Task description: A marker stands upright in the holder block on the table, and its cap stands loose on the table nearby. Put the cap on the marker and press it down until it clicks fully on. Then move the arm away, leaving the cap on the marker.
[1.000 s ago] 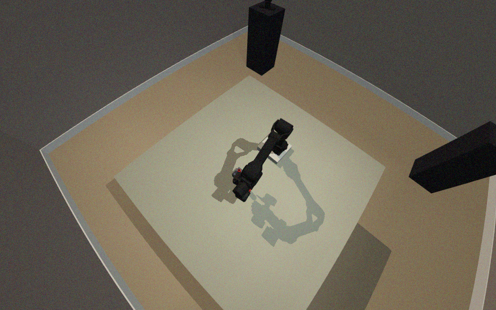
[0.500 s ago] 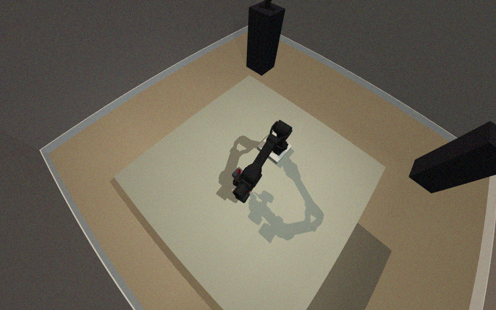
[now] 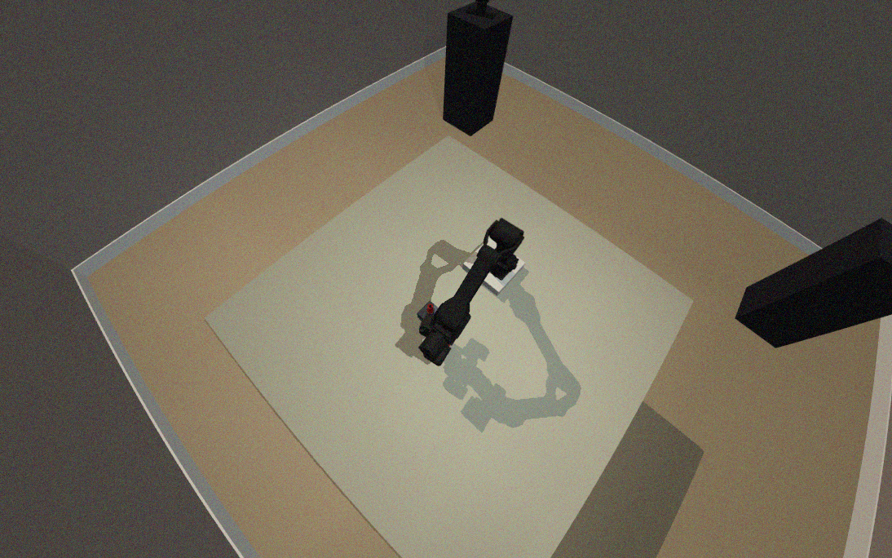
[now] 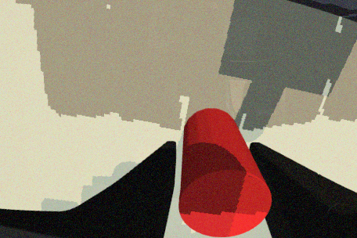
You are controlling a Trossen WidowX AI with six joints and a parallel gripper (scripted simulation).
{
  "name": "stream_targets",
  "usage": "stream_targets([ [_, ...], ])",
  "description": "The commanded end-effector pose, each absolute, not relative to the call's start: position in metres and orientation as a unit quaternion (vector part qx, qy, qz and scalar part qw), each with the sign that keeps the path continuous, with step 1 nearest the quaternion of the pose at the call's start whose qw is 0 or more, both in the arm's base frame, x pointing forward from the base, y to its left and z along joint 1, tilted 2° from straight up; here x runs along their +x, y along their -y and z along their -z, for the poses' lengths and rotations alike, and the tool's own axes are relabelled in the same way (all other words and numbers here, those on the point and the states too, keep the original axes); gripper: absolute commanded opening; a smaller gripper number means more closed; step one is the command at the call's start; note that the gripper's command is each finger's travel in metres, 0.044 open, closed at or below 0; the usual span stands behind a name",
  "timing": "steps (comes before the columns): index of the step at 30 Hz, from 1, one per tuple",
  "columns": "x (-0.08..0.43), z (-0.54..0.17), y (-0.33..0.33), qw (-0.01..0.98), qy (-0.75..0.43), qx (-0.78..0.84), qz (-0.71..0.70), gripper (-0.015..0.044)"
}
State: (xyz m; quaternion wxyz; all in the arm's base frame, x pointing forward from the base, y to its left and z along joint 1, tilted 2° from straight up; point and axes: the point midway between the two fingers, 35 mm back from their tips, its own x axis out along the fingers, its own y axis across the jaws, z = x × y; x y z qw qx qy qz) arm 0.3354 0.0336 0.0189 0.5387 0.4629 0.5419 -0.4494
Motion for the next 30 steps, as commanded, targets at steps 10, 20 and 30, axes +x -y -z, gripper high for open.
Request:
stream_targets([
  [10, 0.336, -0.022, -0.033, 0.538, -0.54, 0.463, 0.452, 0.0008],
  [20, 0.336, -0.052, -0.033, 0.538, -0.54, 0.463, 0.452, 0.0],
  [30, 0.335, -0.078, -0.033, 0.538, -0.54, 0.463, 0.452, 0.0],
])
